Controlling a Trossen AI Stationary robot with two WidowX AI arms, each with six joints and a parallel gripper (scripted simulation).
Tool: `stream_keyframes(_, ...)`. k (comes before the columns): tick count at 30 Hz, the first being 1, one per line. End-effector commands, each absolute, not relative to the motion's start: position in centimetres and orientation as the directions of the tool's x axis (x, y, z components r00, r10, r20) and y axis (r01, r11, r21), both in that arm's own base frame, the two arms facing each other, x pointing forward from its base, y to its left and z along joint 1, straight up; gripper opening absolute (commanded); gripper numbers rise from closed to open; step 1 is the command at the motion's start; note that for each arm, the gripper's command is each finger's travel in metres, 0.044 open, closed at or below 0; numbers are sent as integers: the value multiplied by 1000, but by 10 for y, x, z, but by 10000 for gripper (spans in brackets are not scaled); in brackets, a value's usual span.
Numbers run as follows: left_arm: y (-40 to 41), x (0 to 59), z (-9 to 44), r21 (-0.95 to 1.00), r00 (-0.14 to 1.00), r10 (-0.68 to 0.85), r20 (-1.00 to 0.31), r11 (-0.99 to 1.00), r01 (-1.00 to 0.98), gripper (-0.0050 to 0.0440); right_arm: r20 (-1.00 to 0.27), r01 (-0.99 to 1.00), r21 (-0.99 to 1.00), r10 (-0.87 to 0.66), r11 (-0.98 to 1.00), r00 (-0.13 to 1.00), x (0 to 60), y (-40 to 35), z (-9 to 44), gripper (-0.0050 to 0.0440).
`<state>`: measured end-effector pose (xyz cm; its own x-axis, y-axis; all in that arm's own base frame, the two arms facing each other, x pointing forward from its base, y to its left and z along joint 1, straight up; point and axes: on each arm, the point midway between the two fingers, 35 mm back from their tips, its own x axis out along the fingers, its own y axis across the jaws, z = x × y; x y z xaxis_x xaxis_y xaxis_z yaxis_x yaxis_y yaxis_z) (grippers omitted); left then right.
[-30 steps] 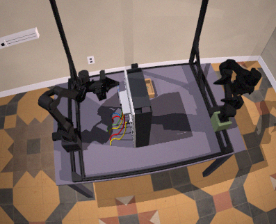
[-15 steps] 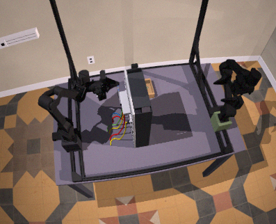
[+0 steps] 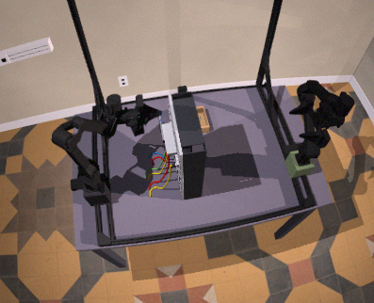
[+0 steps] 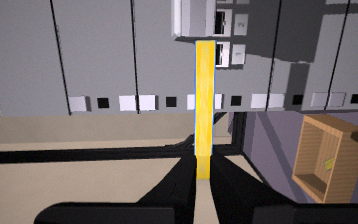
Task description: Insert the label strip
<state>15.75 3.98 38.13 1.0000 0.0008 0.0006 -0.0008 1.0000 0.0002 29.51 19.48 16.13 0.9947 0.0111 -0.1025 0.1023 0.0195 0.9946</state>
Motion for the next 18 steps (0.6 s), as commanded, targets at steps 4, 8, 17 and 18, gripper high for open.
stream_keyframes(4,40,157,383,5,1000,0,1,1000,0,440,-80,80,997,13,-9,997,296,197,175,-50)
stream_keyframes(8,40,157,383,5,1000,0,1,1000,0,440,-80,80,997,13,-9,997,296,196,176,-50)
stream_keyframes(17,40,157,383,5,1000,0,1,1000,0,440,-80,80,997,13,-9,997,296,196,177,-50)
stream_keyframes(18,40,157,383,5,1000,0,1,1000,0,440,-80,80,997,13,-9,997,296,195,177,-50)
